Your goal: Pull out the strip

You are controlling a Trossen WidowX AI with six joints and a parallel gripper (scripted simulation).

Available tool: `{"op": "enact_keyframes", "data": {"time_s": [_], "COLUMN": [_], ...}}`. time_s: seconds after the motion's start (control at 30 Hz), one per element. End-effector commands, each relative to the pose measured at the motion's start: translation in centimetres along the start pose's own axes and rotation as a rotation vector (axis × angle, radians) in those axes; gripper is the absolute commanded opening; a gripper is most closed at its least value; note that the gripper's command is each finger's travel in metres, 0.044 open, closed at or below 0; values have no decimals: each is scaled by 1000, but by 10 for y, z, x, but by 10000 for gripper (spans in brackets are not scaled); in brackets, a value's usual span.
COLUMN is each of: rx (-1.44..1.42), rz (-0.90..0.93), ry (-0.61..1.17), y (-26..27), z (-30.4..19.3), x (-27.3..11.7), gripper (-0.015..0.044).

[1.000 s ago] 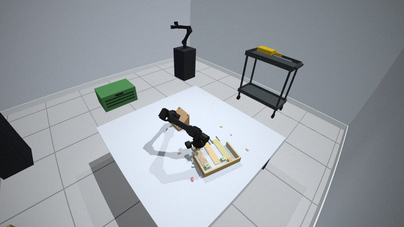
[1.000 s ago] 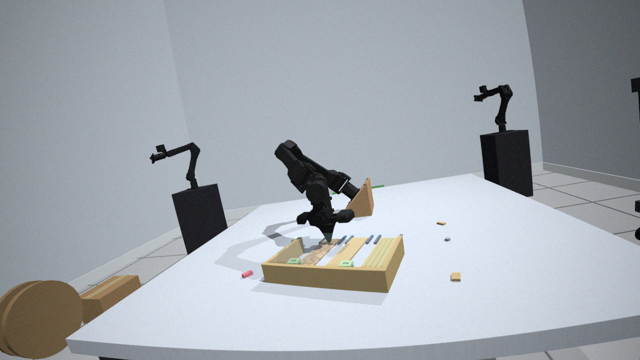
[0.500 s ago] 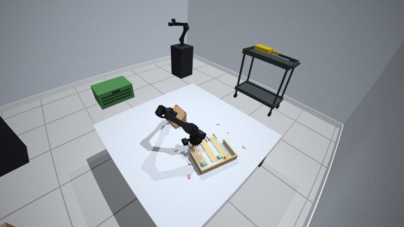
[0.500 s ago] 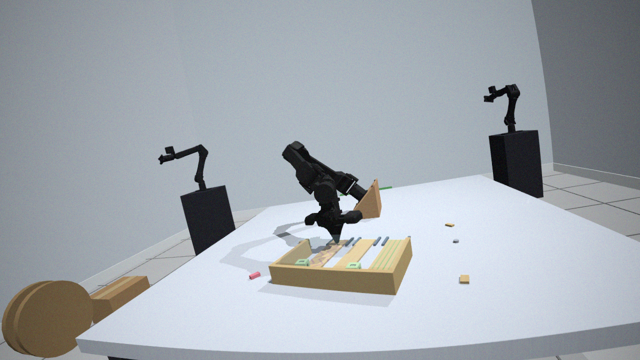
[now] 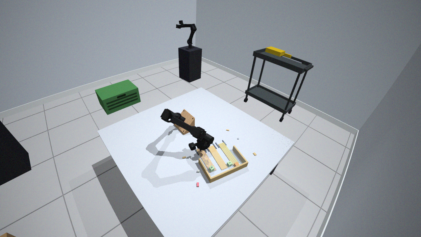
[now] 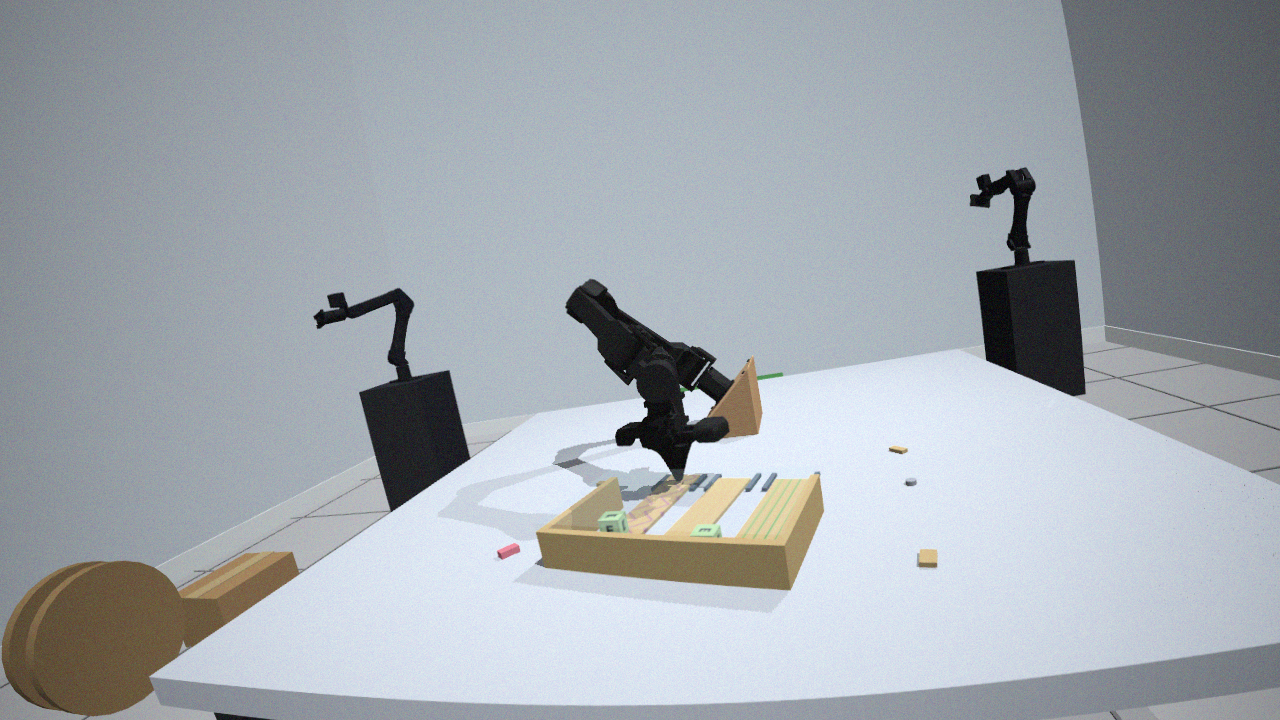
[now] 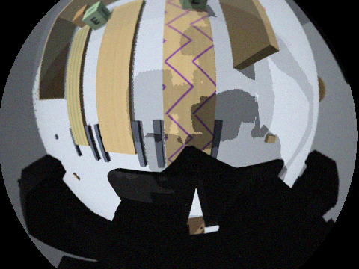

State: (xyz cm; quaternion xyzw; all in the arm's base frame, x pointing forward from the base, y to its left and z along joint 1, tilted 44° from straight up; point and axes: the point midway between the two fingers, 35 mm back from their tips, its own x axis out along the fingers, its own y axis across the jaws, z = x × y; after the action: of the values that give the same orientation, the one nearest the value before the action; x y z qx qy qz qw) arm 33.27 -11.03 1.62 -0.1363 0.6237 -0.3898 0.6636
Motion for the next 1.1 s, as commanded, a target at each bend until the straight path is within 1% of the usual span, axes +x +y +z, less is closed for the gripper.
{"op": "enact_keyframes", "data": {"time_s": [0.0,1.07], "rx": [1,-1], "rz": [-3,-2], "ry": [12,13], "y": [0,0], "z": [-11,-60], "x": [3,4], "gripper": [0,0]}}
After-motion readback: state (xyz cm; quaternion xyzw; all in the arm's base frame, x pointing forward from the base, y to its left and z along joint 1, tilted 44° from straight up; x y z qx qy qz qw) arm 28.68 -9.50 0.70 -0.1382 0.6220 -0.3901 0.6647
